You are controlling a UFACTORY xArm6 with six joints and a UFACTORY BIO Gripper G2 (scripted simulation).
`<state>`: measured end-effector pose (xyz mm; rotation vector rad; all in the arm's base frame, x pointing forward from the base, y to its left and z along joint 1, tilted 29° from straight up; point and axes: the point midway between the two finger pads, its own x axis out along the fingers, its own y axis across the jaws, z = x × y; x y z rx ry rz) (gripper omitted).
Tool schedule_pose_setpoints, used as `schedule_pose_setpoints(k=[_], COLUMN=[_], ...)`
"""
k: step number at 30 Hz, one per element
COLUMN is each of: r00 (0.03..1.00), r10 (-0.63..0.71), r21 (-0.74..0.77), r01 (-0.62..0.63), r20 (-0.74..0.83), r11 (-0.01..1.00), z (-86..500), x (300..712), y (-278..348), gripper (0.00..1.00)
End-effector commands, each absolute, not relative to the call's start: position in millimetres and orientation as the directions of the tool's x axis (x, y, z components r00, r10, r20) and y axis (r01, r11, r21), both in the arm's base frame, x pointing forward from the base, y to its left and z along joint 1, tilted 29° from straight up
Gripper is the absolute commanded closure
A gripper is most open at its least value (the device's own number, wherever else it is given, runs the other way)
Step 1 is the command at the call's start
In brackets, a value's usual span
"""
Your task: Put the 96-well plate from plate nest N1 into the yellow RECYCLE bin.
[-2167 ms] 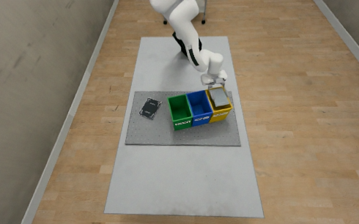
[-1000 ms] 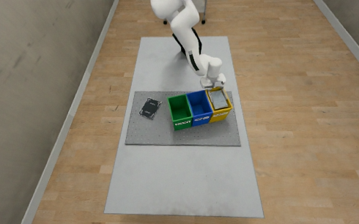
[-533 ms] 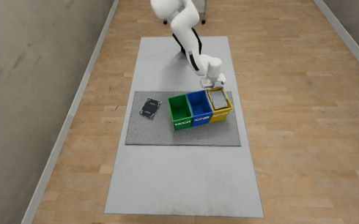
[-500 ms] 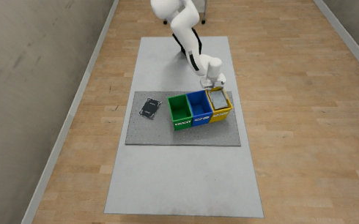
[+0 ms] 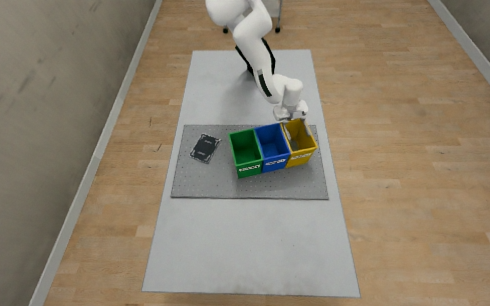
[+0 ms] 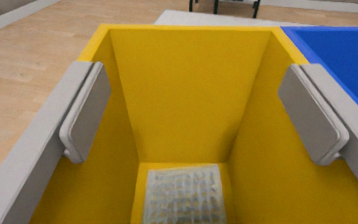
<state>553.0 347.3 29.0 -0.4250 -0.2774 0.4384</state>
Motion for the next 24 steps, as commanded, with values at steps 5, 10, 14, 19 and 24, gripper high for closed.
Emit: schedule_pose_setpoints(k=[5, 10, 14, 19, 24], r00=[0.87, 0.87, 0.87, 0.87, 0.87], r10=[0.464, 0.464, 0.464, 0.464, 0.464], r21=[-0.451, -0.451, -0.451, -0.451, -0.451], r01=[-0.349, -0.349, -0.349, -0.349, -0.349], r20=[0.17, 0.17, 0.17, 0.17, 0.17], r11=[0.821, 0.821, 0.821, 0.821, 0.821], z=[30.6, 30.6, 30.6, 30.6, 37.8], x=[553.3, 553.3, 553.3, 553.3, 550.4], y=[348.4, 348.4, 348.4, 348.4, 351.2], gripper=[0.82, 0.82, 0.82, 0.82, 0.82])
